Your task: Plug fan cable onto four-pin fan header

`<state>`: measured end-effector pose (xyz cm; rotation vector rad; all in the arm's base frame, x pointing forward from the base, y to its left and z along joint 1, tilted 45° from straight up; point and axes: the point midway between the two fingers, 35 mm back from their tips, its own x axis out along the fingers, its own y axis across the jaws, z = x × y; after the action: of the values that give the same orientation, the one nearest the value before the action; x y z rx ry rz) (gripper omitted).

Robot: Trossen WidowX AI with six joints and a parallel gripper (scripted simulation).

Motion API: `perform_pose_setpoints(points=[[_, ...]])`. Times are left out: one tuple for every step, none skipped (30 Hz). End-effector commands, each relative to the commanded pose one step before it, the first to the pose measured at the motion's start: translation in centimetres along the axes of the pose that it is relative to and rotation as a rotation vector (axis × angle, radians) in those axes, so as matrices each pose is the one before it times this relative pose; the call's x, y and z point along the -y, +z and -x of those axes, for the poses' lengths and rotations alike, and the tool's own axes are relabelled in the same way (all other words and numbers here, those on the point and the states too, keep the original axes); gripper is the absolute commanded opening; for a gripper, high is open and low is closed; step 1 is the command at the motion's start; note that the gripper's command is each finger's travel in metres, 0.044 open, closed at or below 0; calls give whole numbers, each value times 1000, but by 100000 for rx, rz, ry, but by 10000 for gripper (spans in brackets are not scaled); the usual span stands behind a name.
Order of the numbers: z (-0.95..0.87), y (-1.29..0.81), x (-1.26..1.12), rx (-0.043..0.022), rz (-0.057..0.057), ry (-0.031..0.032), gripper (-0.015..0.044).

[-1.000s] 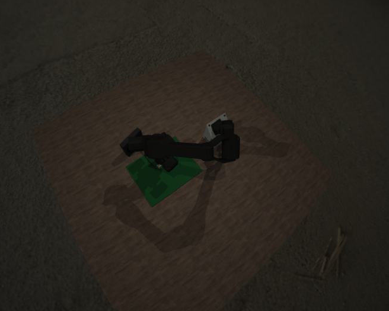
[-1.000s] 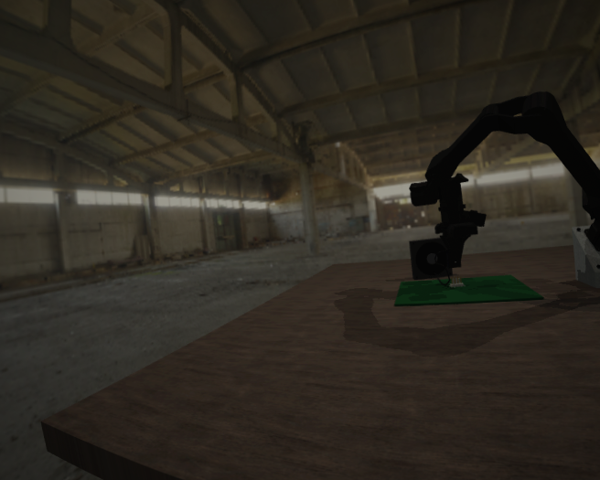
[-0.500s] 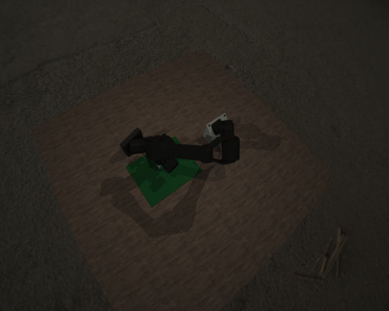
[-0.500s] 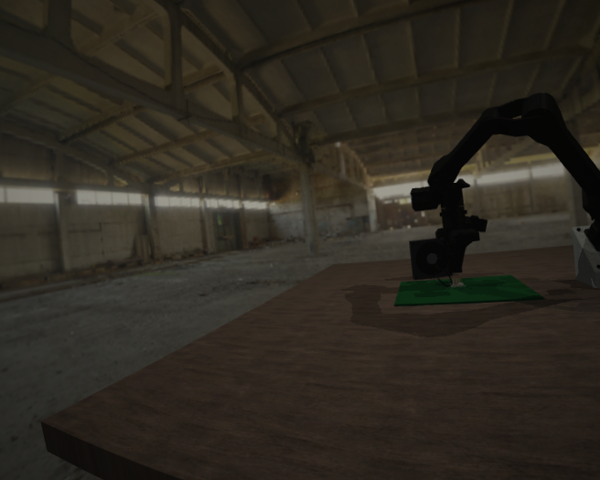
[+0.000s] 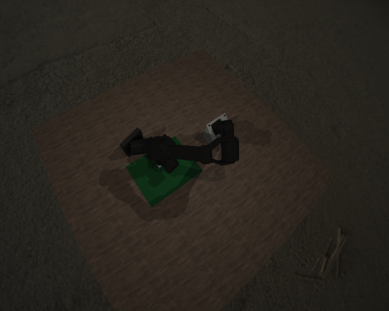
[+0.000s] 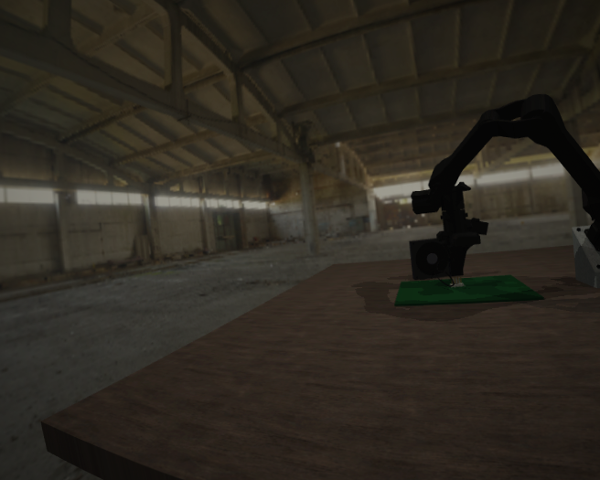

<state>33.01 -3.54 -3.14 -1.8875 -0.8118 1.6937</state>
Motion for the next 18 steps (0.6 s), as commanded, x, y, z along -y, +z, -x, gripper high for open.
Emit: perform_pose_setpoints(points=[[-27, -158, 52, -183, -621, -233, 0], [0, 0, 0, 0, 0, 0, 0], [2, -68, 10, -2, -5, -1, 0], [0, 0, 0, 0, 0, 0, 0], [0, 0, 0, 0, 0, 0, 0], [0, 0, 0, 0, 0, 0, 0], [-4, 0, 0, 0, 0, 0, 0], [-8, 0, 0, 0, 0, 0, 0], [-12, 1, 0, 0, 1, 0, 0], [-16, 2, 0, 0, 1, -1, 0], [-18, 2, 0, 0, 1, -1, 0], [-19, 4, 0, 0, 5, -1, 0], [-21, 5, 0, 0, 6, -1, 0], [-22, 4, 0, 0, 5, -1, 0], [-24, 8, -1, 0, 16, -1, 0], [-25, 9, -1, 0, 16, -1, 0], [-24, 6, -1, 0, 12, -1, 0], [-20, 14, -2, 0, 7, -1, 0]])
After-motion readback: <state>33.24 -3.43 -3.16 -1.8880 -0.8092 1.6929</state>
